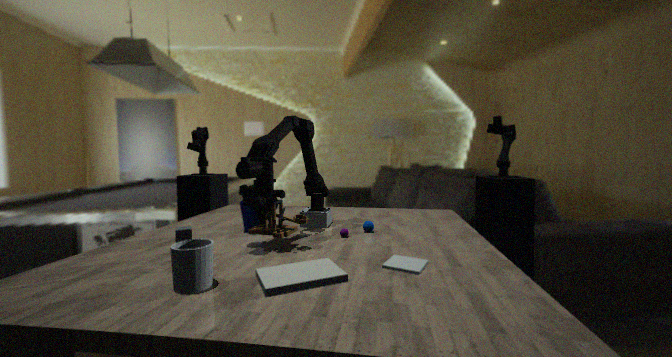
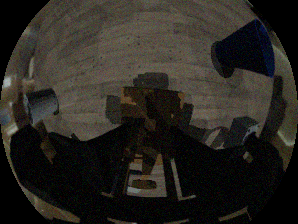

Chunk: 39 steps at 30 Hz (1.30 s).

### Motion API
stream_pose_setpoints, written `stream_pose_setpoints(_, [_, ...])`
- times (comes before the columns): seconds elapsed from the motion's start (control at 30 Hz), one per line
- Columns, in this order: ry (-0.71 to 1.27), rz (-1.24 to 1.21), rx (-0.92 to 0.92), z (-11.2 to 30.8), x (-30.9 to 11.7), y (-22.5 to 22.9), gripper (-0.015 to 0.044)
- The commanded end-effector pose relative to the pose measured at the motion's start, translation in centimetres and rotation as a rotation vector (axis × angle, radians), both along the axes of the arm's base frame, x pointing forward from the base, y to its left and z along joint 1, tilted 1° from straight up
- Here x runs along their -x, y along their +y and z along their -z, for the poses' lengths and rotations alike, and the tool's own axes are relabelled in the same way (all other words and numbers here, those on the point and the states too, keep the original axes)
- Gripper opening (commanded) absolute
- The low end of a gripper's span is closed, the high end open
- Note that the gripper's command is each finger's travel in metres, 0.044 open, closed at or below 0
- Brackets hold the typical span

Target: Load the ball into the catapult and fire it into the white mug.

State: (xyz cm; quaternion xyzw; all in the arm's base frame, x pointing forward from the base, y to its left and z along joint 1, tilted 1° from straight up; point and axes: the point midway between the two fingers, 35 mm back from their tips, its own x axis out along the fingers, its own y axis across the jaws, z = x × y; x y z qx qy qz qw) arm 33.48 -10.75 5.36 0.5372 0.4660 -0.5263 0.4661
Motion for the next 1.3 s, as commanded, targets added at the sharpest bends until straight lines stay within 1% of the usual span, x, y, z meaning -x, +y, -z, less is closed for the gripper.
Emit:
stream_pose_setpoints(0.0, [-0.01, -0.136, 0.007, -0.3, -0.5, -0.2, 0.0])
stream_pose_setpoints(0.37, [-0.013, -0.481, 0.014, -0.2, -2.2, -0.5, 0.0])
stream_pose_setpoints(0.7, [-0.014, -0.493, 0.014, 0.0, -2.7, -0.4, 0.0])
stream_pose_setpoints(1.27, [-0.014, -0.493, 0.014, 2.7, -2.9, -0.4, 0.0])
